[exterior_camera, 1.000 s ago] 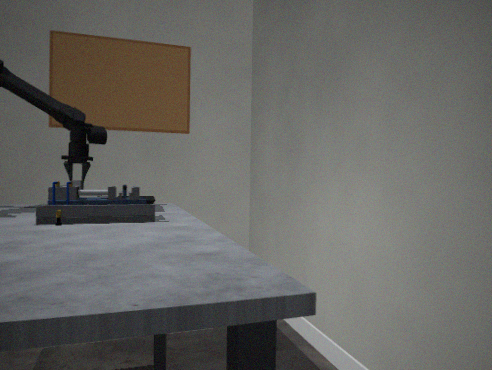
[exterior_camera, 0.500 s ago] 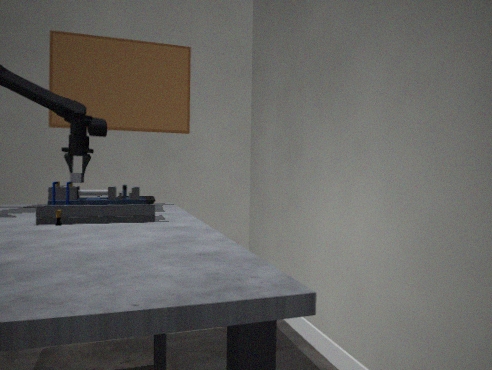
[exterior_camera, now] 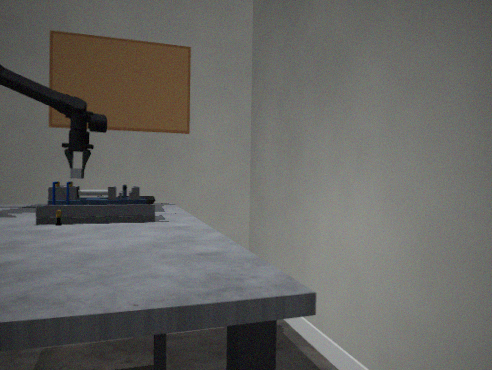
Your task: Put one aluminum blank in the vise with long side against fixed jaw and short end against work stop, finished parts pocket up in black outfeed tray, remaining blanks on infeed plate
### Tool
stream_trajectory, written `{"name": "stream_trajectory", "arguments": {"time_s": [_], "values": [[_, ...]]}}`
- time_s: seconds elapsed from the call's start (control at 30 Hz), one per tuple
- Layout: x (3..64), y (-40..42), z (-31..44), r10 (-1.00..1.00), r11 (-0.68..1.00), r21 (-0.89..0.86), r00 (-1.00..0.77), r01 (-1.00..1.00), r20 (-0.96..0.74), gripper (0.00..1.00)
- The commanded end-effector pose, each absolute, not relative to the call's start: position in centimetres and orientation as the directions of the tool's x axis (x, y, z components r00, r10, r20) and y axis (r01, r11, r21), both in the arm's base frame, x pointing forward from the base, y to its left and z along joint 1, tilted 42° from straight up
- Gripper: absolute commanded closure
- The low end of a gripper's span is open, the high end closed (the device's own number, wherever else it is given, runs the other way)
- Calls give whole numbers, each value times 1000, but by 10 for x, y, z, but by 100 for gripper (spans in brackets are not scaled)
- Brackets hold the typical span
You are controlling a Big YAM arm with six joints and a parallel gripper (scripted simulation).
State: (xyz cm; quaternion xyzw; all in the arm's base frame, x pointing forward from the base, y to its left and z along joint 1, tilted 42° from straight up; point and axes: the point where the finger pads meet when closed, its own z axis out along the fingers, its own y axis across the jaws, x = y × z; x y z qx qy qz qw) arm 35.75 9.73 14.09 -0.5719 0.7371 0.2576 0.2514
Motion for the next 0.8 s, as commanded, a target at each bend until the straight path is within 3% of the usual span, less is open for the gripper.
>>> {"name": "stream_trajectory", "arguments": {"time_s": [0.0,0.77], "values": [[371,85,169,-711,231,27,-187,-973,-677,100],[373,81,169,-703,260,54,-227,-964,-674,100]]}}
